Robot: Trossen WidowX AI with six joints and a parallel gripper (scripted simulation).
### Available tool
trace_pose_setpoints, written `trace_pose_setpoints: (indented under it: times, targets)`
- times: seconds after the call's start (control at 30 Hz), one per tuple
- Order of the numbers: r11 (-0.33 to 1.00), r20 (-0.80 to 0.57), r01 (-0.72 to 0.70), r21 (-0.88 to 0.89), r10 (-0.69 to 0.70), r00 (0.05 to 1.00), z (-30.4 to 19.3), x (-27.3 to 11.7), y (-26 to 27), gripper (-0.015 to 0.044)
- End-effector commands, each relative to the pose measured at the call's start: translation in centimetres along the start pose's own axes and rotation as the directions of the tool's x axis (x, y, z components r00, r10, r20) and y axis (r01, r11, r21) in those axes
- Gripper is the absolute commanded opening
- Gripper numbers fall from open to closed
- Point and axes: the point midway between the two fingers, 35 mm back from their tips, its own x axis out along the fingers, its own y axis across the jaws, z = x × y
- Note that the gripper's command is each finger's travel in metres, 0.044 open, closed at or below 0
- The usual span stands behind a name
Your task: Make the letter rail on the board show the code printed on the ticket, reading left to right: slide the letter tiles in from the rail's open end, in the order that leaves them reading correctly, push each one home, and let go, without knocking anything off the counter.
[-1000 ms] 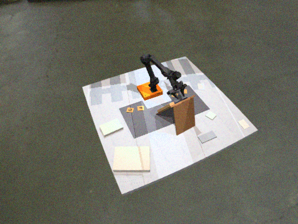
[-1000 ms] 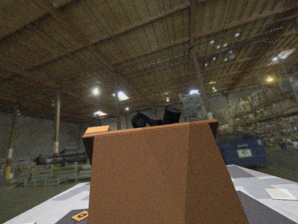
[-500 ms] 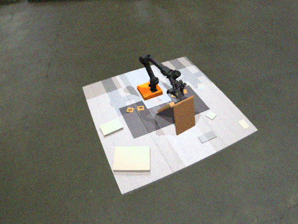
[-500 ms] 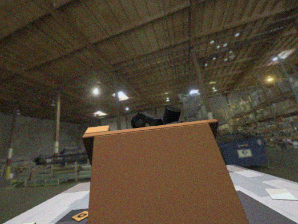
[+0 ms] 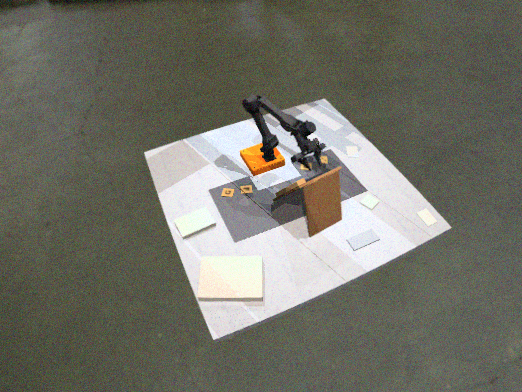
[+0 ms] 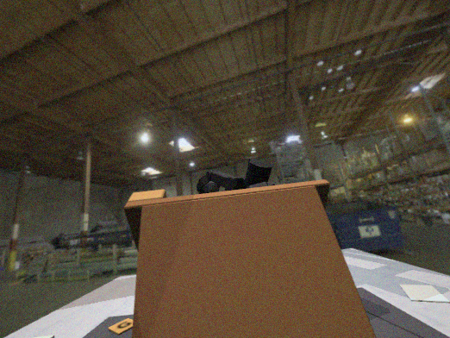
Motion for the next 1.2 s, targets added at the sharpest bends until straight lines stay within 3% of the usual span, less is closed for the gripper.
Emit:
trace_pose_setpoints:
  times: [0.0, 0.37, 0.73, 1.07, 1.17]
  targets:
    - [1.000, 0.004, 0.003, 0.005, -0.003, 1.000, 0.15, -0.29, -0.08, 0.0295]
    - [1.000, 0.004, 0.003, 0.005, -0.003, 1.000, 0.27, -0.53, -0.15, 0.0295]
    - [1.000, -0.001, 0.000, 0.000, 0.000, 1.000, 0.01, -0.41, -0.11, 0.0006]
    - [1.000, -0.008, 0.000, -0.001, 0.000, 1.000, 0.06, -0.38, -0.07, 0.0000]
    - [1.000, -0.099, -0.006, -0.008, 0.005, 0.995, 0.68, 0.03, 0.53, 0.0000]
